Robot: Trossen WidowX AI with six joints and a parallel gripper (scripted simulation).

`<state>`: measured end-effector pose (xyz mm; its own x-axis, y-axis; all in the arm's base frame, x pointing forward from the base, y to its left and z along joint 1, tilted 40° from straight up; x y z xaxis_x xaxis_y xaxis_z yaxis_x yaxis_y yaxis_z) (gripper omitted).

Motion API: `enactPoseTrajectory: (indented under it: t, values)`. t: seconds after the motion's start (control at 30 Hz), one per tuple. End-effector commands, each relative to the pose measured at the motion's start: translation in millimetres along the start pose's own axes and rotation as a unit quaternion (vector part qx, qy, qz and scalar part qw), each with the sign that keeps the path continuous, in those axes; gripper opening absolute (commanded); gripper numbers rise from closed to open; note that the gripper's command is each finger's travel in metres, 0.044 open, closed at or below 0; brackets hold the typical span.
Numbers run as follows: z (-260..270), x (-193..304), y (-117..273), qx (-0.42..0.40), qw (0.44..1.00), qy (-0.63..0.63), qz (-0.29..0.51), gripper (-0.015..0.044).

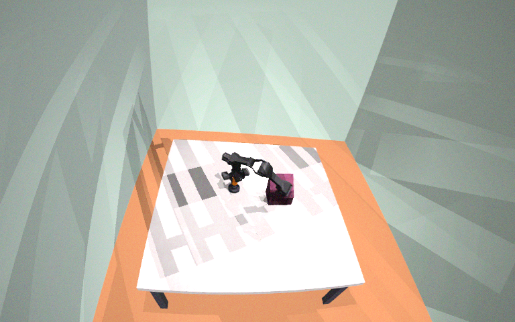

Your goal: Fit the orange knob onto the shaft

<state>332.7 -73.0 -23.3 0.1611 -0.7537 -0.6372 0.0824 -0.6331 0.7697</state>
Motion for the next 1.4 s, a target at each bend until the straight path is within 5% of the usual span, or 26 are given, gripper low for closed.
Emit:
enactPoseTrajectory:
  t: [0.0, 0.43, 1.37]
  values:
    - [0.6, -0.8, 1.0, 0.001, 1.000, 0.001, -0.001, 0.0000]
    - [-1.3, -1.8, 6.0, 0.001, 0.994, 0.106, 0.000, 0.0000]
    - [-1.5, -0.8, 4.9, 0.001, 0.994, 0.110, 0.000, 0.0000]
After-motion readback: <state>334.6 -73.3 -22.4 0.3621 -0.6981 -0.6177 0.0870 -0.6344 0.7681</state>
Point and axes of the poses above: the point midway between the two fingers, 35 mm back from their tips, its own y axis back along the fingers, its own z axis across the jaws, x = y × z, the point moved 7 cm from there along y, back along the fingers, and after that the axes turned 14 degrees about -y, right-handed, at the moved point
